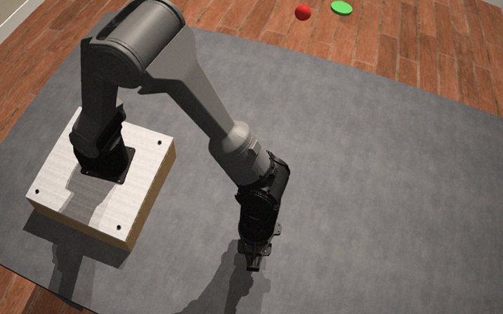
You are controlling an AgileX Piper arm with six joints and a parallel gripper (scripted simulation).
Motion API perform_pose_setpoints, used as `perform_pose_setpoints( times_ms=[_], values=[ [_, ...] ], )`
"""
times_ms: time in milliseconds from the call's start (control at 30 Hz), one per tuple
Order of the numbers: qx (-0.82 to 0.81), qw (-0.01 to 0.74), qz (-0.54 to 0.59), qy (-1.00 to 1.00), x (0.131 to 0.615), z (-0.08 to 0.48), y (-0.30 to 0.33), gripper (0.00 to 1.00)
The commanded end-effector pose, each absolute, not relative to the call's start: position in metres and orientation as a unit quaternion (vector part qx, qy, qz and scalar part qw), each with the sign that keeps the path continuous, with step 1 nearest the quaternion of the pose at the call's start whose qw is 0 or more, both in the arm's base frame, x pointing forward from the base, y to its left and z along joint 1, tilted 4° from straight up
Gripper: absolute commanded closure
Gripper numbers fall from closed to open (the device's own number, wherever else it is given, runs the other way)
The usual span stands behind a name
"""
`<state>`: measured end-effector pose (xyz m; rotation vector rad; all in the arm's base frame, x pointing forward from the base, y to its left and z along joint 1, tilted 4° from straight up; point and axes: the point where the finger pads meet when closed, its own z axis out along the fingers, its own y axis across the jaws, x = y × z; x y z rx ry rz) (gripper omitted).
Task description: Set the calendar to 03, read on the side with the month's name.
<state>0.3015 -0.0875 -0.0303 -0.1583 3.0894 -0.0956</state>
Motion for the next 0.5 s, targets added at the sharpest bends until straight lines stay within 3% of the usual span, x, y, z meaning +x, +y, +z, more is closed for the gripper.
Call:
perform_pose_setpoints(
  times_ms=[0, 467],
  values=[
    [-0.051, 0.022, -0.031, 0.998, 0.3009, -0.0317, -0.0879, 0.66],
    [-0.051, 0.023, -0.031, 0.998, 0.3011, -0.0330, -0.0880, 0.66]
  ],
)
